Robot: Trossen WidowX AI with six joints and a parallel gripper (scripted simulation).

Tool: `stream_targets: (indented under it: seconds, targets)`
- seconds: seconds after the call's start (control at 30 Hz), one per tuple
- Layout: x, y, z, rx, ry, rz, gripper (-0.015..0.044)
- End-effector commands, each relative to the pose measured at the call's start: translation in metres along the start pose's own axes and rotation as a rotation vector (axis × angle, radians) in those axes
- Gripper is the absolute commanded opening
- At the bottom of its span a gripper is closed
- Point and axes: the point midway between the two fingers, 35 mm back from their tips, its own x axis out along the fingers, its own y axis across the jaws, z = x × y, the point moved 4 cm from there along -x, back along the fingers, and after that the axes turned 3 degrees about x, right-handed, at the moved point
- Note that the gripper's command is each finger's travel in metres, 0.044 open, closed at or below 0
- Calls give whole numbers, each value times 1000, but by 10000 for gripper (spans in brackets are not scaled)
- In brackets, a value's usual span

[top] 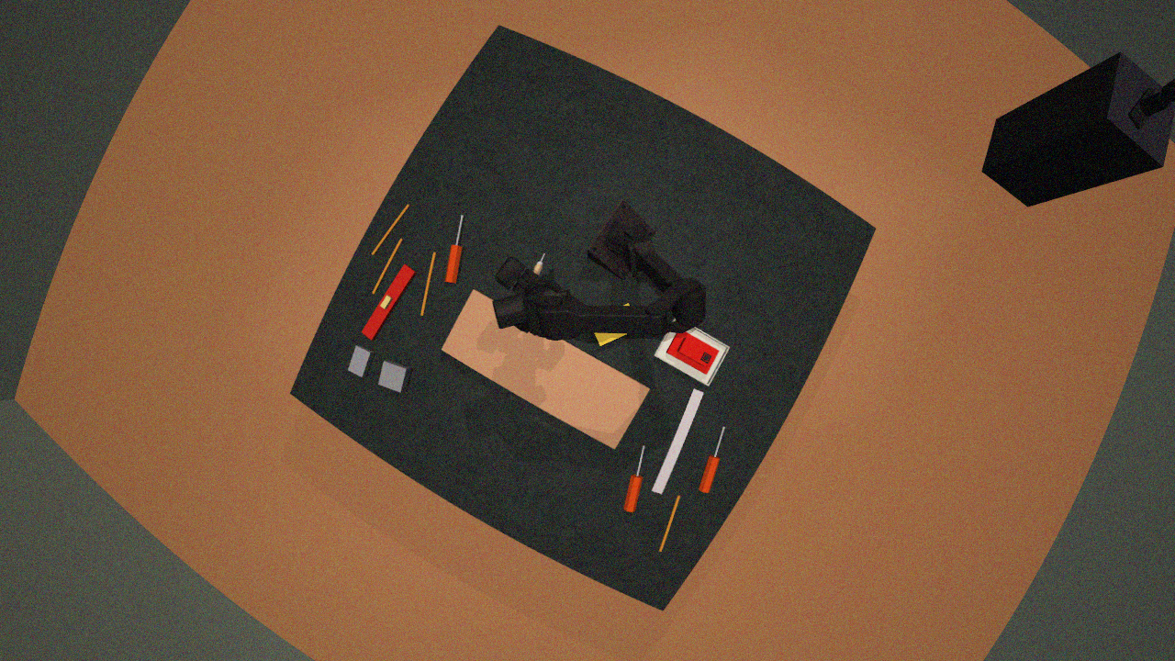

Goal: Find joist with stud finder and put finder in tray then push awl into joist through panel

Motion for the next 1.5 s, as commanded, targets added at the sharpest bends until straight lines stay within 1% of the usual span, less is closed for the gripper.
stream_targets:
  seconds: [0.0, 0.47, 0.93, 1.37, 1.4, 1.47]
  targets:
    - [-4, 0, -8, 89, -14, -79, 0]
    - [-20, -3, -31, 461, -168, -361, 0]
    - [-36, -6, -56, 855, -452, -575, 0]
    - [-49, -7, -81, 1222, -820, -680, 0]
    - [-47, -6, -74, 1146, -738, -657, 0]
    - [-46, -6, -67, 1117, -734, -616, 0]
